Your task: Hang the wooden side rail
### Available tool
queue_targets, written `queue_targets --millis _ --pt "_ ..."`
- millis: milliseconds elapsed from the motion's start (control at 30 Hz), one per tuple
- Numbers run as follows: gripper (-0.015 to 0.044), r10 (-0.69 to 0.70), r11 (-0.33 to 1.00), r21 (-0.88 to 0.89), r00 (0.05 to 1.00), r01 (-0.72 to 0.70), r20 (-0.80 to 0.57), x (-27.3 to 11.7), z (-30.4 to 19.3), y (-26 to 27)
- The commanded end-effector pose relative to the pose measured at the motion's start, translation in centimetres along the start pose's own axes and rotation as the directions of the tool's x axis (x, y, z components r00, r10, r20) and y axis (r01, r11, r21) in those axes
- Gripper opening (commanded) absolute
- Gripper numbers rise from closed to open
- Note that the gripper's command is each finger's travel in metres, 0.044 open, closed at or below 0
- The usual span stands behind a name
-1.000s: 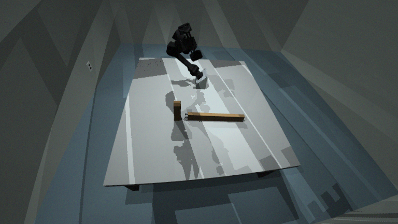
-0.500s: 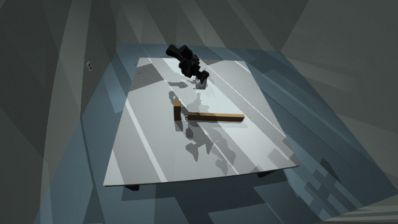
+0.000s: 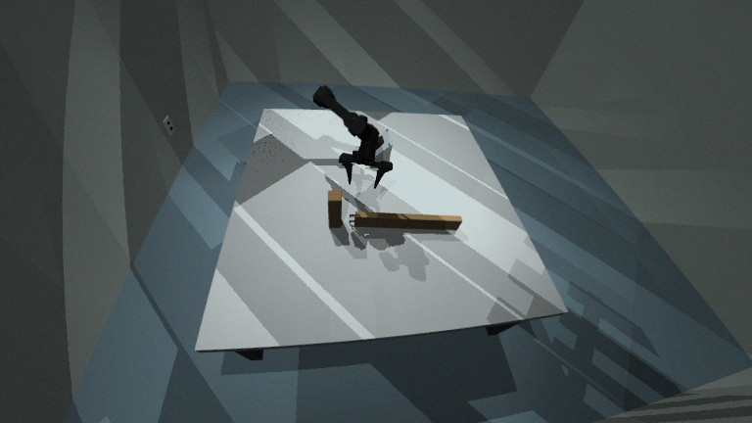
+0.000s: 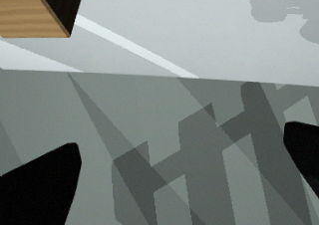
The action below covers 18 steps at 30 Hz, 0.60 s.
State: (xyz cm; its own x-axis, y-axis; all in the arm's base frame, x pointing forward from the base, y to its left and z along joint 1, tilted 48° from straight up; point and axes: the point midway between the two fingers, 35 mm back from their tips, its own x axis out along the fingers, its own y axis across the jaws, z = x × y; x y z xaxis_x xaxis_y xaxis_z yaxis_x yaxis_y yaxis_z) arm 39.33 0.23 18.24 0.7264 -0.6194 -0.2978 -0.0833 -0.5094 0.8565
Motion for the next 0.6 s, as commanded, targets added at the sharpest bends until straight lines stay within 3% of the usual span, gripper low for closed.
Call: queue_targets --millis 0,233,567 --pt "0.044 0.099 0.985 0.115 0.971 -0.126 0.216 0.8 7.2 -0.2" --pt "0.044 0.179 0.929 0.251 0.923 -0.273 0.342 0.9 11.6 0.9" --pt "0.044 0.181 0.927 0.254 0.921 -0.277 0.345 0.9 11.7 0.9"
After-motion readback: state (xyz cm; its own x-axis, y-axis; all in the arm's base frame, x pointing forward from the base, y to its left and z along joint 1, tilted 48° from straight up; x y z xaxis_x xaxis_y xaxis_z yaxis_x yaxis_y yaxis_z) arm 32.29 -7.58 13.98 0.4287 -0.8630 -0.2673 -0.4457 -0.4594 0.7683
